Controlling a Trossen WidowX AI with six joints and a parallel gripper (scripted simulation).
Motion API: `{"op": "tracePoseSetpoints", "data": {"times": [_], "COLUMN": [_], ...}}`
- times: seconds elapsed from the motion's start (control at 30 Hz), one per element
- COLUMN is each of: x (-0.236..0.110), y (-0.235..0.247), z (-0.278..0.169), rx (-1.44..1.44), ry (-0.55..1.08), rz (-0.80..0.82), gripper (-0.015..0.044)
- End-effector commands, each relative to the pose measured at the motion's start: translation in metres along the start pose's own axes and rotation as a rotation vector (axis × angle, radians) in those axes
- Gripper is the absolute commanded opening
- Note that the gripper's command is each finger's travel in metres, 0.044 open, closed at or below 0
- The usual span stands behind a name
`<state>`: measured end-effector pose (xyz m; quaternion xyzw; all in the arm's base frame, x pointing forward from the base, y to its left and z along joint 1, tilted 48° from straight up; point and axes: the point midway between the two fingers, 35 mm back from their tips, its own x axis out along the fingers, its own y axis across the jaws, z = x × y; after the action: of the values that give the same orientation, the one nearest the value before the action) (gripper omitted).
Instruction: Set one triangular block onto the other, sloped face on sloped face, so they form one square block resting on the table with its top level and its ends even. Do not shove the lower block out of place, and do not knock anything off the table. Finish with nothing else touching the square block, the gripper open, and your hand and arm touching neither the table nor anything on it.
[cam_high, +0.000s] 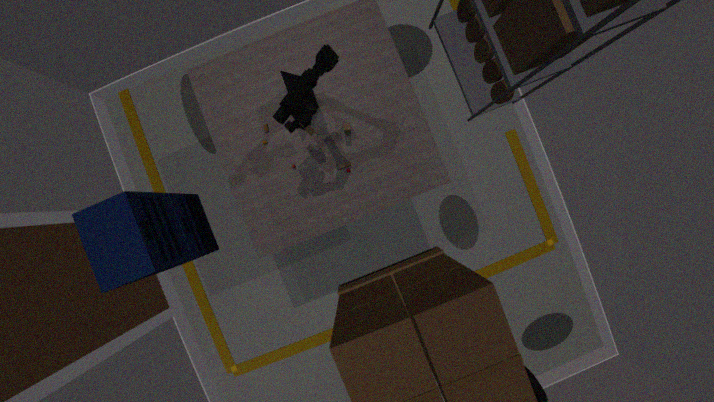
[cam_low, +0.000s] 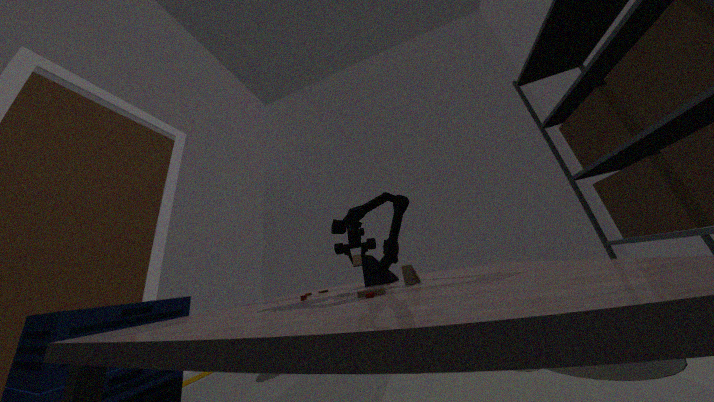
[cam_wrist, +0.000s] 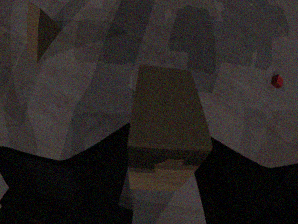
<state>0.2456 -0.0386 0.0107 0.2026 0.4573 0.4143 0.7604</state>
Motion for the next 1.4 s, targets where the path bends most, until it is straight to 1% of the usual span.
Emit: {"op": "tracePoseSetpoints", "data": {"times": [0.0,0.1,1.37], "x": [-0.0040,-0.0005,0.0002], "y": [0.0006,0.0005,0.0026], "z": [0.0014,0.0002,0.0010], "rx": [-0.007,0.048,1.272], "ry": [0.002,0.002,-0.020], "rz": [-0.003,-0.002,-0.077], "gripper": [0.0000,0.0000,0.0000]}}
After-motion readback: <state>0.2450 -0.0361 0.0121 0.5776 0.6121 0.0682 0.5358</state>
